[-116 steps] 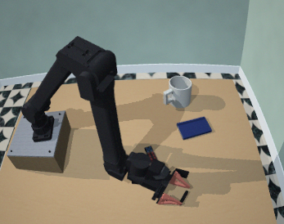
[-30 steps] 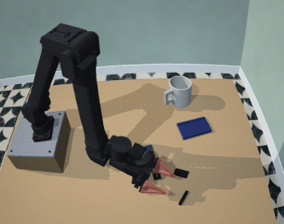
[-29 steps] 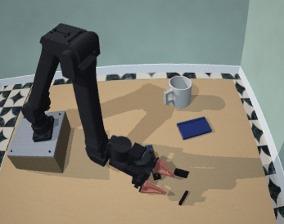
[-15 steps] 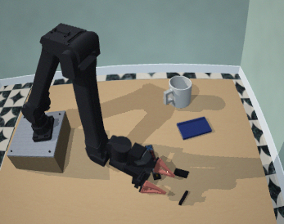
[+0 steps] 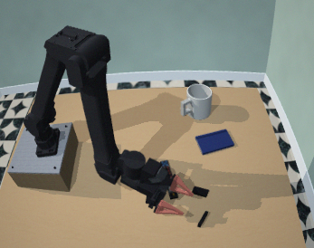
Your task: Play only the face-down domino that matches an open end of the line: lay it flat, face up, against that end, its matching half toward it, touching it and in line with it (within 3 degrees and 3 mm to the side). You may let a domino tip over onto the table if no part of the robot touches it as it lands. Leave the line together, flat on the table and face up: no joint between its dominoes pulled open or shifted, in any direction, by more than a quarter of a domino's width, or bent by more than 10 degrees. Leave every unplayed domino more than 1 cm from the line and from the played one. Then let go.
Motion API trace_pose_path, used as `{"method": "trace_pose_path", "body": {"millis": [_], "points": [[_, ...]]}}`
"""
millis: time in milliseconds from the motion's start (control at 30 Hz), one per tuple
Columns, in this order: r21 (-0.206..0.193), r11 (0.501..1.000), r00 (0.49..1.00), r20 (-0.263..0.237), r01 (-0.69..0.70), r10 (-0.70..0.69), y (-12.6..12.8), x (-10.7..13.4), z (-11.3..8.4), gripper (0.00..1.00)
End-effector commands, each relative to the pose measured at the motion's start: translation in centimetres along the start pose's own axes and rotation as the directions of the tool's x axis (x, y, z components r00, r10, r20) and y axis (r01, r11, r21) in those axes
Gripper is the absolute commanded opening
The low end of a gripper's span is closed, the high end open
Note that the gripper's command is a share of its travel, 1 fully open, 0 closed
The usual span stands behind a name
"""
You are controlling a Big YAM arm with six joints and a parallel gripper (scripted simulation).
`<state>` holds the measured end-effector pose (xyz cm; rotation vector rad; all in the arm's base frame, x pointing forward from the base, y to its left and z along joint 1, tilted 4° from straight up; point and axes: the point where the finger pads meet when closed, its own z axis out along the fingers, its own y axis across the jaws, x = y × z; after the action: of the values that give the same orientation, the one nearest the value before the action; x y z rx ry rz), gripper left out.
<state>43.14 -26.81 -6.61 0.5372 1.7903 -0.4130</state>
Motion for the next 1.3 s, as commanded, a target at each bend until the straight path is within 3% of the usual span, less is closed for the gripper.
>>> {"method": "trace_pose_path", "body": {"millis": [0, 133, 300, 533, 567, 700, 867, 1100, 1267], "points": [[-0.001, 1.000, 0.999, -0.034, 0.000, 0.000, 0.0, -1.1, -0.1, 0.73], [-0.006, 1.000, 0.980, -0.197, 0.002, -0.003, 0.2, -4.0, -0.5, 0.73], [-0.012, 1.000, 0.920, -0.393, 0.003, -0.007, 0.3, -7.8, -1.1, 0.73], [-0.012, 1.000, 0.920, -0.393, 0.003, -0.007, 0.3, -7.8, -1.1, 0.73], [-0.012, 1.000, 0.929, -0.369, 0.010, -0.014, 0.2, -9.6, -1.4, 0.73], [-0.016, 1.000, 0.842, -0.539, 0.008, -0.015, 0.2, -8.8, -1.4, 0.73], [-0.021, 1.000, 0.690, -0.724, 0.003, -0.017, 0.2, -7.7, -1.3, 0.73], [-0.021, 1.000, 0.690, -0.724, 0.003, -0.017, 0.2, -7.7, -1.3, 0.73], [-0.027, 1.000, 0.519, -0.854, 0.005, -0.026, 0.2, -8.1, -1.5, 0.73]]}}
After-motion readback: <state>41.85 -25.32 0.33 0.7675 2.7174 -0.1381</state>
